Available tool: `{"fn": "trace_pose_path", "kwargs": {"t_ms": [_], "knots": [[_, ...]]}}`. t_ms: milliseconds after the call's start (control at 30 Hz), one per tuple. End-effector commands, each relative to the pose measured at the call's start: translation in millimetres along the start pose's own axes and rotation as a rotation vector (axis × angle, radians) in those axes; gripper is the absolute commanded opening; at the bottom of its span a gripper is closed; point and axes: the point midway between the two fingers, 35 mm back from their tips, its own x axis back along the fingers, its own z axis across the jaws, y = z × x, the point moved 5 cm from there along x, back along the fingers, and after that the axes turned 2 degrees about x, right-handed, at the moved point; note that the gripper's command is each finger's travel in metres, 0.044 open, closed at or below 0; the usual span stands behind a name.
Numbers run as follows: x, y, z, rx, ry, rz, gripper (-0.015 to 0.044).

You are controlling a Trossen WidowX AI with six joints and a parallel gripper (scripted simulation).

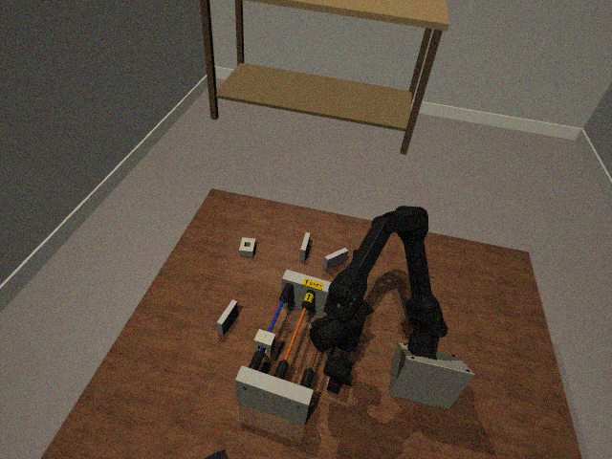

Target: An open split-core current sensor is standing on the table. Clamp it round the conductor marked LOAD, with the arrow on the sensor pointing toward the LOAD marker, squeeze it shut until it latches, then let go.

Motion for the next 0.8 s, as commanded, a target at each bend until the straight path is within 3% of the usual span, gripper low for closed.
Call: {"fn": "trace_pose_path", "kwargs": {"t_ms": [0, 767], "knots": [[-4, -2, 2, -0.003, 0.001, 0.008, 0.0440], [-42, -1, 3, -0.003, 0.001, 0.007, 0.0440]]}}
